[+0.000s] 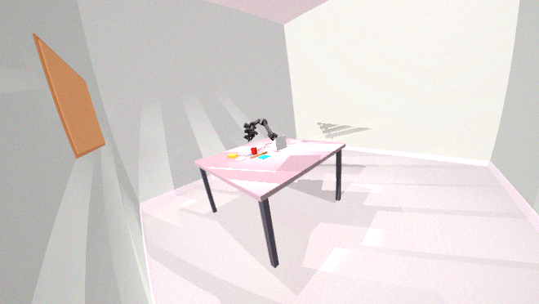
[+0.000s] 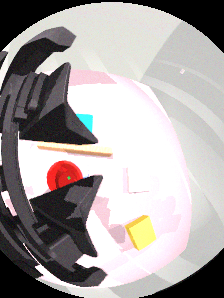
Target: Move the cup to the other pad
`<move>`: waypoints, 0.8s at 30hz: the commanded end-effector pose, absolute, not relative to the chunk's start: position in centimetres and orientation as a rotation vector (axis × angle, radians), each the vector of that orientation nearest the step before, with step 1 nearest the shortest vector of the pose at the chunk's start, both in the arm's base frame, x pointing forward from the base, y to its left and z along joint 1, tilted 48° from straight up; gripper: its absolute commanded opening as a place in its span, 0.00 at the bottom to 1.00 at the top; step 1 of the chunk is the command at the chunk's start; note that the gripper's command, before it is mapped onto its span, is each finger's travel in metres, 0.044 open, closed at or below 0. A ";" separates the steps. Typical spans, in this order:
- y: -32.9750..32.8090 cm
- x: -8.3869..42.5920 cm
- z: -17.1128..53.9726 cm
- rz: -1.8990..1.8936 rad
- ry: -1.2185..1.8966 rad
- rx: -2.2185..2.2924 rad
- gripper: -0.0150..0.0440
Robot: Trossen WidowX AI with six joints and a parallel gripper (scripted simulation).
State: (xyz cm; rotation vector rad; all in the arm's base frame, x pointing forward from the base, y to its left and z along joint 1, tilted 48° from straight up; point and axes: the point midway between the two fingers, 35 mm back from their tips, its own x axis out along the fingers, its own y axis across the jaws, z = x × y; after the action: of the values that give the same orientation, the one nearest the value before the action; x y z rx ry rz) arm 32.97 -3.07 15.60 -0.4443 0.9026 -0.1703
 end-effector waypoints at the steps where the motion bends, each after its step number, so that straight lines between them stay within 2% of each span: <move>1: -4.1 29.5 10.6 -0.068 1.439 -0.895 0.50; 5: -4.9 27.2 9.9 0.084 1.776 -1.255 0.50; 7: -5.1 27.3 10.1 0.113 1.824 -1.314 0.50; 24: -5.4 27.4 9.8 0.117 1.830 -1.321 0.50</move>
State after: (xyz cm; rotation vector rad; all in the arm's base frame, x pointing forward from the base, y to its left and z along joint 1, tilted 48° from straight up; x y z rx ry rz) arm 27.33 -5.25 10.13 -1.3100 1.8241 0.1124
